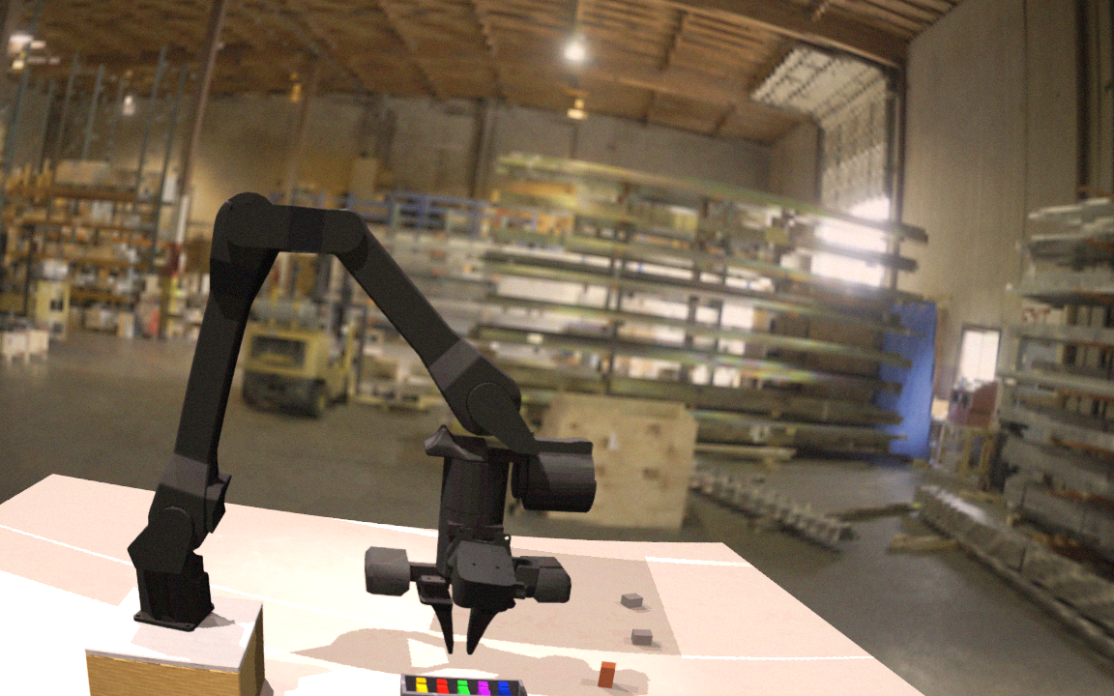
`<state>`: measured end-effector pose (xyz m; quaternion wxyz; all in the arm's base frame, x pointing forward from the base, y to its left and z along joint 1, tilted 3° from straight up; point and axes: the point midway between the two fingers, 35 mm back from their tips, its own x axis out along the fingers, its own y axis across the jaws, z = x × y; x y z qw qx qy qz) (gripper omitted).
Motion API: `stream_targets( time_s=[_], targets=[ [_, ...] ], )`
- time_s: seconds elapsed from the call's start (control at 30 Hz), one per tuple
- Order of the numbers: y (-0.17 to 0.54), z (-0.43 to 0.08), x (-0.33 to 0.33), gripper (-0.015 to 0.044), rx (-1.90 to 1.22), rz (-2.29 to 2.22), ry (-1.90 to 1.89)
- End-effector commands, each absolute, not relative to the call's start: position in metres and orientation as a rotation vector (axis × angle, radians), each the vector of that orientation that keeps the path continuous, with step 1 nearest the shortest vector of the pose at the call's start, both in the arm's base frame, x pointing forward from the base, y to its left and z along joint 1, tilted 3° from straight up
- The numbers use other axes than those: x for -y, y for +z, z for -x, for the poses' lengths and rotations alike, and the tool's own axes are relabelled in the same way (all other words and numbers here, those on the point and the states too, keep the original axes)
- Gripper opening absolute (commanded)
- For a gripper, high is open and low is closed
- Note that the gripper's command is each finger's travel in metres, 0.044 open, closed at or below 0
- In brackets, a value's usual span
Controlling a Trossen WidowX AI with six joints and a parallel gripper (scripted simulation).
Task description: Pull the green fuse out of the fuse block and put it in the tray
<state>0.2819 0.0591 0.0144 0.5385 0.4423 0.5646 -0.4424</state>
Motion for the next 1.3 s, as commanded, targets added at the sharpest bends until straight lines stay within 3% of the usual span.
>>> stream_targets(
  time_s=[0.0, 1.27],
  targets=[
    [0.013, -0.288, -0.051, 0.0074, -1.312, -1.061, -1.099],
    [-0.018, -0.288, -0.052, 0.0074, -1.313, -1.061, -1.099]
  ],
)
